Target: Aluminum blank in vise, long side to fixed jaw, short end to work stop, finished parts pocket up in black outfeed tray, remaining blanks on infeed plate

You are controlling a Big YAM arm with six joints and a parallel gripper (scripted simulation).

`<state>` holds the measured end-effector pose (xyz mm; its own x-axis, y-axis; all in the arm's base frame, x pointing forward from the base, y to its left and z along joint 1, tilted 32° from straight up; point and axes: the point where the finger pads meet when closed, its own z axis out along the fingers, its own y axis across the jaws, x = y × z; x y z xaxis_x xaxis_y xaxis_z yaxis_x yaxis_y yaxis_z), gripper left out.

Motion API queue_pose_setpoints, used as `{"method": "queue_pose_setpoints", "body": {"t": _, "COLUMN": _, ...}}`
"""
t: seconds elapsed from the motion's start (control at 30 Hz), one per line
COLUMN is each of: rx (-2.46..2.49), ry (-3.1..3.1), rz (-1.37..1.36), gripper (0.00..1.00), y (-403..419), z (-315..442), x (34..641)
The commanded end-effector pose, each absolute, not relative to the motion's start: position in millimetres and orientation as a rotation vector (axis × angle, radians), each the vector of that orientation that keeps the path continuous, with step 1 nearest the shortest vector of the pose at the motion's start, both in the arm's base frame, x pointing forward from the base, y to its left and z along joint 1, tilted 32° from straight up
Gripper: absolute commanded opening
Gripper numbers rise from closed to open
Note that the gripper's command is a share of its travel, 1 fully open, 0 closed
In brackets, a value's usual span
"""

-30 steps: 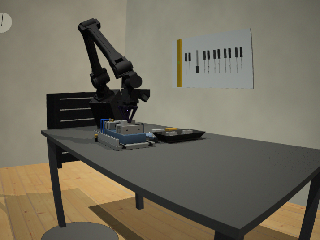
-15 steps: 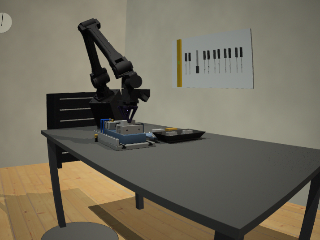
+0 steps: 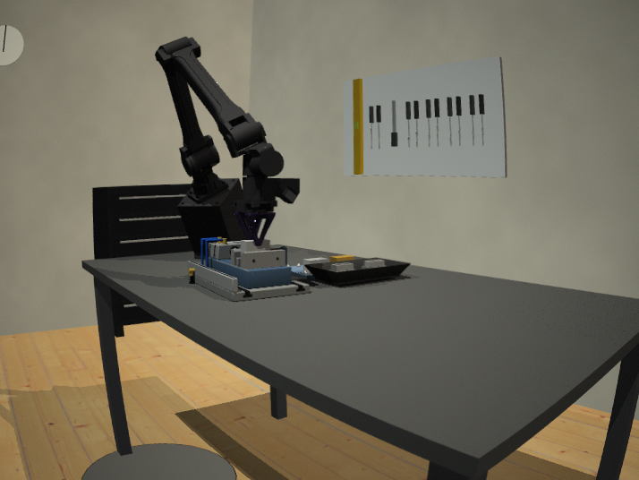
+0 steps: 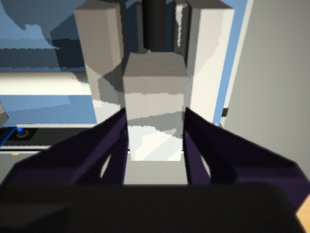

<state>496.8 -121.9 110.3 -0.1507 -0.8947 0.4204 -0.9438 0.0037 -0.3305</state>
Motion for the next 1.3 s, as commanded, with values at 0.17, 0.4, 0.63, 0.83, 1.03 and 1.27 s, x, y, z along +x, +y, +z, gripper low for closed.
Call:
{"method": "queue_pose_setpoints", "body": {"t": 0.17, "rx": 1.995, "ry": -2.145, "rz": 0.820, "gripper": 0.00, "y": -124, "z": 99, "x": 496}}
{"method": "queue_pose_setpoints", "body": {"t": 0.4, "rx": 1.995, "ry": -2.145, "rz": 0.820, "gripper": 0.00, "y": -124, "z": 99, "x": 496}}
{"method": "queue_pose_setpoints", "body": {"t": 0.63, "rx": 1.996, "ry": -2.145, "rz": 0.820, "gripper": 0.00, "y": -123, "z": 99, "x": 496}}
{"method": "queue_pose_setpoints", "body": {"t": 0.83, "rx": 1.997, "ry": -2.145, "rz": 0.820, "gripper": 0.00, "y": -121, "z": 98, "x": 496}}
{"method": "queue_pose_setpoints", "body": {"t": 1.03, "rx": 2.001, "ry": -2.144, "rz": 0.820, "gripper": 0.00, "y": -116, "z": 98, "x": 497}}
{"method": "queue_pose_setpoints", "body": {"t": 1.27, "rx": 2.001, "ry": -2.146, "rz": 0.819, "gripper": 0.00, "y": -112, "z": 98, "x": 498}}
